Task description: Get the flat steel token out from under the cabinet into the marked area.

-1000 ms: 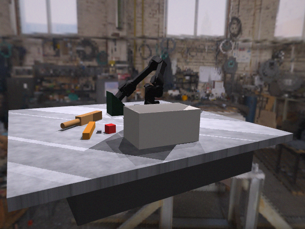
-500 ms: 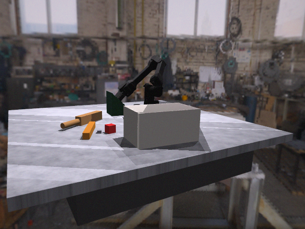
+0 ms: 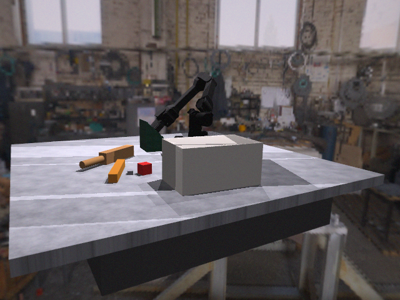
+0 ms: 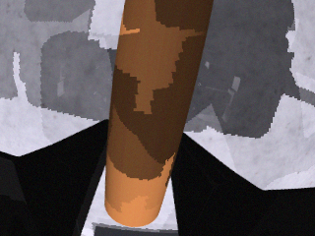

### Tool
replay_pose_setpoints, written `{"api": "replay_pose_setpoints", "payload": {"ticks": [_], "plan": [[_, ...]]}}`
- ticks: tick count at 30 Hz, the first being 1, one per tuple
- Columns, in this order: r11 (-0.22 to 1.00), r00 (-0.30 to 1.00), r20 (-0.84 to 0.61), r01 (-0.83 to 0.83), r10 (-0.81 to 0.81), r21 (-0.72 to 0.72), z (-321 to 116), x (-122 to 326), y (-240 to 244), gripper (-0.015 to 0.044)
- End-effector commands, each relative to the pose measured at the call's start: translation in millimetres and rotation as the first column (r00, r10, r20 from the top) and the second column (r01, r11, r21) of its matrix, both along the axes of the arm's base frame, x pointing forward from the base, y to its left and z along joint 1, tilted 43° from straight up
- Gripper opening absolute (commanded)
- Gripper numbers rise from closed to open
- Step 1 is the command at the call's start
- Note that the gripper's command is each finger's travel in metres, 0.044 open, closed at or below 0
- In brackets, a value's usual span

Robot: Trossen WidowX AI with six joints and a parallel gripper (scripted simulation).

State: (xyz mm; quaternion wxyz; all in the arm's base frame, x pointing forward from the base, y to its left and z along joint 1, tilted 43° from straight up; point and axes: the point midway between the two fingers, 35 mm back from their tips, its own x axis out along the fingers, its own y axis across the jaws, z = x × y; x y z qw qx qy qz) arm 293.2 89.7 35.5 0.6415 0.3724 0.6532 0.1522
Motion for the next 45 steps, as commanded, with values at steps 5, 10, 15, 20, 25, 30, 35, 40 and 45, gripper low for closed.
{"api": "replay_pose_setpoints", "payload": {"ticks": [5,10,15,20,25,30,35,40,45], "plan": [[1.0,1.0,-0.008,0.002,-0.002,0.001,1.1,-12.6,4.3,0.0],[1.0,1.0,-0.009,0.002,-0.002,0.001,2.2,-18.1,6.3,0.0],[1.0,1.0,-0.009,0.002,-0.002,0.001,3.3,-23.7,8.3,0.0],[1.0,1.0,-0.009,0.002,-0.002,0.001,4.4,-29.3,10.3,0.0],[1.0,1.0,-0.01,0.002,-0.002,0.002,5.5,-34.6,12.2,0.0],[1.0,1.0,-0.01,0.002,-0.002,0.002,6.6,-39.9,14.1,0.0],[1.0,1.0,-0.01,0.002,-0.002,0.002,7.6,-45.2,16.1,0.0],[1.0,1.0,-0.011,0.002,-0.002,0.002,8.7,-49.9,18.1,0.0],[1.0,1.0,-0.002,-0.001,0.001,0.0,9.1,-45.9,16.5,0.0]]}}
